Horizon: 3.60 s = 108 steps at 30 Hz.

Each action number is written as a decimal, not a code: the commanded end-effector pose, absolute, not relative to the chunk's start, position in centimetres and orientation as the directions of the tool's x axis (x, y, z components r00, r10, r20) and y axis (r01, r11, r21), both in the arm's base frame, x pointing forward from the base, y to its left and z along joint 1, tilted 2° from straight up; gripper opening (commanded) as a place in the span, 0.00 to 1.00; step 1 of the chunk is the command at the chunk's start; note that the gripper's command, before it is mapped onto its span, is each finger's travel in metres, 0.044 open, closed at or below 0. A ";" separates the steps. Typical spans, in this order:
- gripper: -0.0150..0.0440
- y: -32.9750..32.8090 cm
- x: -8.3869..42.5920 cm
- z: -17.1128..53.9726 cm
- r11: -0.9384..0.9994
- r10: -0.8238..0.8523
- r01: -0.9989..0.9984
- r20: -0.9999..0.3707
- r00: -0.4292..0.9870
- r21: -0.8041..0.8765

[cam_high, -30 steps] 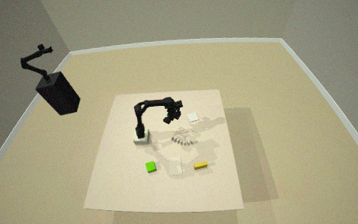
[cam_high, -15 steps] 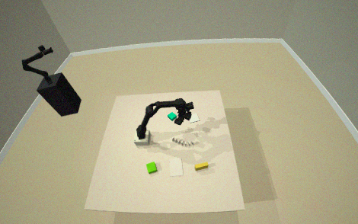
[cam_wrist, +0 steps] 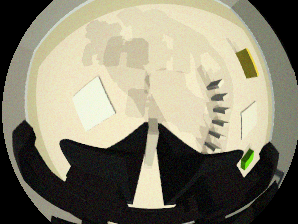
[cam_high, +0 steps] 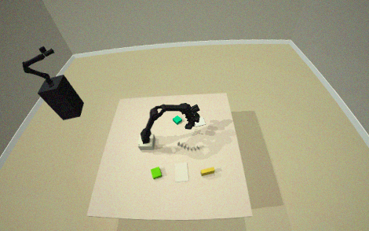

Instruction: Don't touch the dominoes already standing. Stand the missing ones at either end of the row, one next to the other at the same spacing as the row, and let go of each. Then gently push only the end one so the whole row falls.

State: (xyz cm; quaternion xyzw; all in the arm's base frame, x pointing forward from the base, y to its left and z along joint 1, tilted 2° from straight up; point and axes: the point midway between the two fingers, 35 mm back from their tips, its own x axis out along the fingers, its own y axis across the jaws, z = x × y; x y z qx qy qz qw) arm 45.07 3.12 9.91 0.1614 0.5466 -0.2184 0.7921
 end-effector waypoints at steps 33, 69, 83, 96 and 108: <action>0.30 5.7 48.3 7.2 0.892 -0.425 0.444 -0.500 0.755 -0.089; 0.30 4.9 38.5 9.6 0.775 -0.631 0.632 -0.054 0.774 0.011; 0.30 4.7 37.9 9.7 0.768 -0.639 0.640 -0.044 0.768 0.017; 0.30 4.7 38.3 8.0 0.769 -0.639 0.640 -0.049 0.768 0.007; 0.30 4.5 39.0 4.1 0.769 -0.639 0.639 -0.062 0.767 -0.015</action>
